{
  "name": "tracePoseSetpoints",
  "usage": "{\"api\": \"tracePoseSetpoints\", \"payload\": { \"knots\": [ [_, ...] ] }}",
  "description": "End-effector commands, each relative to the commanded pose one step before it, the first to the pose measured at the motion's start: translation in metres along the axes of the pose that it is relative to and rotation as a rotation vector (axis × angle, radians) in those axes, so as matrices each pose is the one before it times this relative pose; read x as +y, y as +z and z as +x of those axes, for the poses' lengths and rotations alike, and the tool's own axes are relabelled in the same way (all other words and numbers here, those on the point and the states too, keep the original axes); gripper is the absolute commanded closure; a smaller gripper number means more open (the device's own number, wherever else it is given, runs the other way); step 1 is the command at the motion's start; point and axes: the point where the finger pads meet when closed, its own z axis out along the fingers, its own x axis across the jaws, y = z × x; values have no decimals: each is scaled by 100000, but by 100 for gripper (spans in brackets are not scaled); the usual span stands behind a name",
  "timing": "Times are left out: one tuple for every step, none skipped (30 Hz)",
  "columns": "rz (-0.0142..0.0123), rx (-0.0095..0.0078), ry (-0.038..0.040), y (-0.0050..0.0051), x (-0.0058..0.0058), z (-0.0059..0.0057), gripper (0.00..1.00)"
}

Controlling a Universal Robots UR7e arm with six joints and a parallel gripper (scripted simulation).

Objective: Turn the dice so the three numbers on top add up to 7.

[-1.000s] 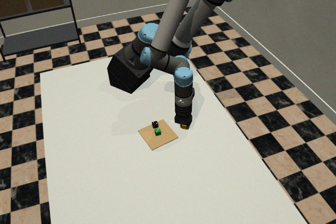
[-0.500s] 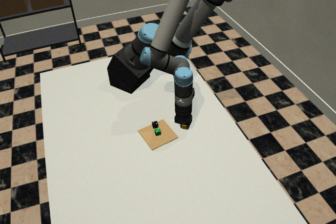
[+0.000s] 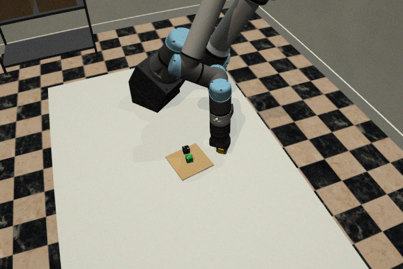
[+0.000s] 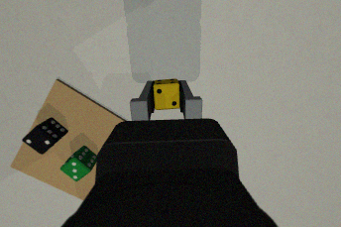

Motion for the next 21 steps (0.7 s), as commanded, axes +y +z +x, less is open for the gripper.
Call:
{"api": "tracePoseSetpoints", "payload": {
  "knots": [
    [-94, 62, -75, -921, 37, 27, 51],
    [0, 0, 0, -248, -1, 0, 51],
    [0, 0, 0, -264, 1, 0, 51],
    [0, 0, 0, -277, -1, 0, 51],
    [0, 0, 0, 0, 0, 0, 51],
    [0, 0, 0, 0, 0, 0, 51],
    [0, 0, 0, -291, 1, 0, 51],
    [0, 0, 0, -302, -1, 0, 51],
    [0, 0, 0, -312, 0, 0, 51],
    [0, 0, 0, -322, 1, 0, 51],
    [0, 0, 0, -328, -1, 0, 51],
    [0, 0, 0, -336, 1, 0, 51],
    [0, 0, 0, -340, 0, 0, 51],
    [0, 0, 0, -342, -1, 0, 51],
    [0, 0, 0, -345, 0, 0, 51],
    [0, 0, 0, -344, 1, 0, 51],
    [0, 0, 0, -342, -1, 0, 51],
    [0, 0, 0, -338, 0, 0, 51],
    [0, 0, 0, -333, 1, 0, 51],
    [0, 0, 0, -325, -1, 0, 51],
    [0, 0, 0, -316, 0, 0, 51]
  ]
}}
